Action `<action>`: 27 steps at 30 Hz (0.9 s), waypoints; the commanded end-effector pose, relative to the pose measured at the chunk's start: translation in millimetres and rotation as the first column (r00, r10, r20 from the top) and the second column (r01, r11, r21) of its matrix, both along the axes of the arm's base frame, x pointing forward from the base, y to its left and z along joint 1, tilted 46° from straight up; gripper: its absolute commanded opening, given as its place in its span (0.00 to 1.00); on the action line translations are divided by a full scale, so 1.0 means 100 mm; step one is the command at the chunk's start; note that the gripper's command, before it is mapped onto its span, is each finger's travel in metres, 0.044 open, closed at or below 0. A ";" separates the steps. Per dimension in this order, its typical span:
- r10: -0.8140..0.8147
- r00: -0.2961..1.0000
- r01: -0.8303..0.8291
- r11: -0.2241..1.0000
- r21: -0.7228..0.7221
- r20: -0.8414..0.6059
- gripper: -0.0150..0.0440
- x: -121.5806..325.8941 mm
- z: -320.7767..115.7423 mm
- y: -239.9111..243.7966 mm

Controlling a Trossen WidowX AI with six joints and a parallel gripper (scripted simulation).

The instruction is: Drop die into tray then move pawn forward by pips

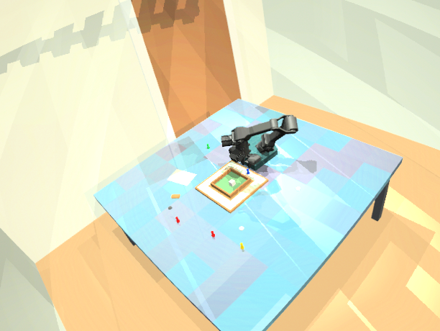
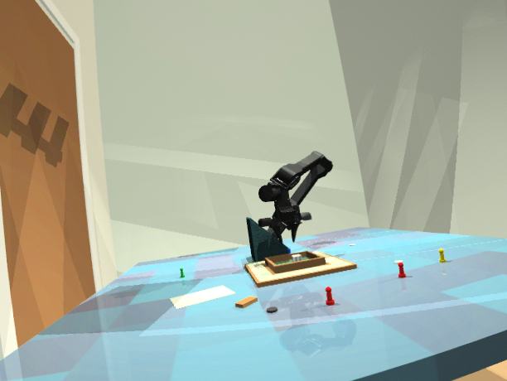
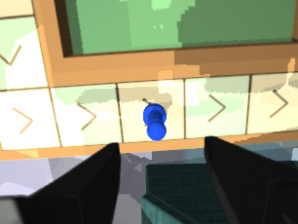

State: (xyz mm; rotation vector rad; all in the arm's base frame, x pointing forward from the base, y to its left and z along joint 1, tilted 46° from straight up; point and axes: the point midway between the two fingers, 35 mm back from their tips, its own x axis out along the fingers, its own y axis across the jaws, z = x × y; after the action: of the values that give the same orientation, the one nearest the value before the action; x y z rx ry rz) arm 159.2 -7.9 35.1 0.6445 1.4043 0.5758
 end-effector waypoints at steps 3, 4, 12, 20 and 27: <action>-0.004 1.000 0.004 1.000 0.005 -0.005 0.59 -0.01 -0.05 0.06; -0.004 1.000 0.004 1.000 0.005 -0.005 0.59 0.00 -0.06 0.07; -0.005 1.000 0.005 1.000 0.004 -0.005 0.59 0.01 -0.16 0.16; -0.005 1.000 0.005 1.000 0.006 -0.005 0.59 0.01 -0.24 0.26; -0.004 1.000 0.004 1.000 0.008 -0.004 0.59 0.01 -0.30 0.33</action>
State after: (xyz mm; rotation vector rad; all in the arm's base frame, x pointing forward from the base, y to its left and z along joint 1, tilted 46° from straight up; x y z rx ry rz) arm 162.9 21.4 7.3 0.6443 1.3995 0.5764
